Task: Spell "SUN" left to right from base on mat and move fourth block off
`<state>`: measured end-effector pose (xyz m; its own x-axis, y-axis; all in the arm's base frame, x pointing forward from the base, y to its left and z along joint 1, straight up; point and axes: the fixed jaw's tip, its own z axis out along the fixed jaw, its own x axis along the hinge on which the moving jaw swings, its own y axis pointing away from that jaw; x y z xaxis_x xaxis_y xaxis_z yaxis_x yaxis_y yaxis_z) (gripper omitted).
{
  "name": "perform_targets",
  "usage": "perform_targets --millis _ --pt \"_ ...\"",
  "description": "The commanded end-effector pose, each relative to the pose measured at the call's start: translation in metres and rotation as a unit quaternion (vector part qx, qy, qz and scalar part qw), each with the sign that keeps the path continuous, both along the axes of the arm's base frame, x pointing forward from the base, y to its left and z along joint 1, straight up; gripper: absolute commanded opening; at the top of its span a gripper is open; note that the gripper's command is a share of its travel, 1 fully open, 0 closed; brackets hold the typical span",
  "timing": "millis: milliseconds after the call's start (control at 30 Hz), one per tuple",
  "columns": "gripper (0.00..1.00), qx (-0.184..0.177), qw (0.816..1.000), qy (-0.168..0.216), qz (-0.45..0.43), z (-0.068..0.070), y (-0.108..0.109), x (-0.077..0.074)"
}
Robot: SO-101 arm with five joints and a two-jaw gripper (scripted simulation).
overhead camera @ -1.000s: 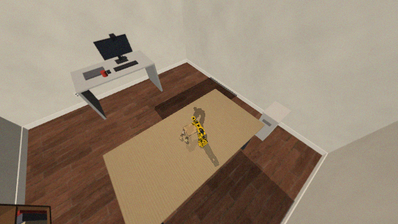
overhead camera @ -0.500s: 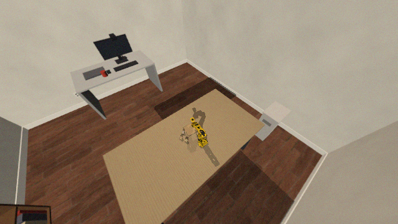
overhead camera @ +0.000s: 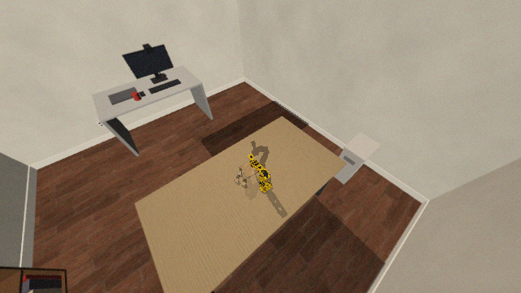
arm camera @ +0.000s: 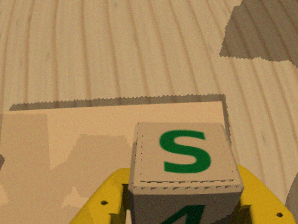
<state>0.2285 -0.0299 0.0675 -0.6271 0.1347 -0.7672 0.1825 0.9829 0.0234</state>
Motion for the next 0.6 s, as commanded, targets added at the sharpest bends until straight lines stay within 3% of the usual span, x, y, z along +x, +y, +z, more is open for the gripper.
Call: perform_targets --millis 0,433,567 --pt "0.0 -0.011 0.998 -0.053 0.014 0.013 0.004 0.012" --pt "0.0 -0.021 0.986 -0.152 0.069 0.013 0.03 0.02" --pt "0.0 -0.022 0.983 -0.164 0.075 0.014 0.033 0.019"
